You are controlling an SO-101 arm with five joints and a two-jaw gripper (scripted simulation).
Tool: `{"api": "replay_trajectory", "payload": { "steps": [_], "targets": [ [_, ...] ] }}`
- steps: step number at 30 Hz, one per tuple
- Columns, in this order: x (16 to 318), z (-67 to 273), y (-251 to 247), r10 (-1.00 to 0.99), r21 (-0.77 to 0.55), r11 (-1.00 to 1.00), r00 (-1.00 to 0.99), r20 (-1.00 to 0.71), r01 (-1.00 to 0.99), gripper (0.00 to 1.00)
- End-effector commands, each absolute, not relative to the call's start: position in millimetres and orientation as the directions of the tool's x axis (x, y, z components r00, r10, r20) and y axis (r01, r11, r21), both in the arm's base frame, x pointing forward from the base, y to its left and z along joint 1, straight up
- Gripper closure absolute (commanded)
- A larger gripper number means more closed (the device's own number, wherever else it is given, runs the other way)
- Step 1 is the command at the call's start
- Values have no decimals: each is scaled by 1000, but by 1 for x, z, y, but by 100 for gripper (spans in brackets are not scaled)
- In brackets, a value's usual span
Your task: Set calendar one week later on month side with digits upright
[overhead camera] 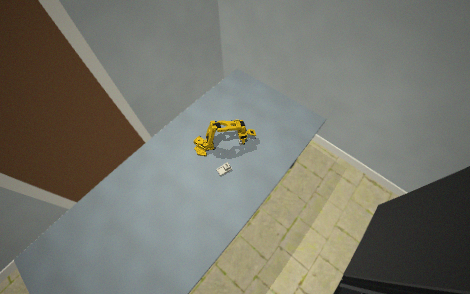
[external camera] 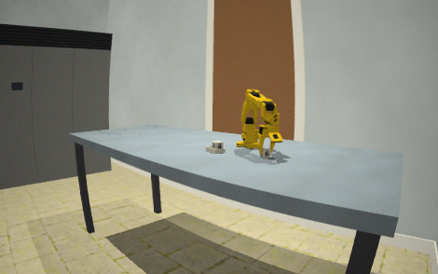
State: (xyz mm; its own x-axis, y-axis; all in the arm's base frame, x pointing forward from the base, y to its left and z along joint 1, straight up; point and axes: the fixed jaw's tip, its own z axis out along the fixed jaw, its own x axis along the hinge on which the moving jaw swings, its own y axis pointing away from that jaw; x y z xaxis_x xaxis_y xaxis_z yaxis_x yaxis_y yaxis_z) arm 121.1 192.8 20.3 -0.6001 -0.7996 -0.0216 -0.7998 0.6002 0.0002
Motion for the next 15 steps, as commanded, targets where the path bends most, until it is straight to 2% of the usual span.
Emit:
{"api": "replay_trajectory", "payload": {
  "steps": [1,15],
  "targets": [
    [125,30,196,-798,2,601,-600,-52,-799,100],
    [122,64,196,-798,3,601,-600,-52,-799,100]
  ]
}}
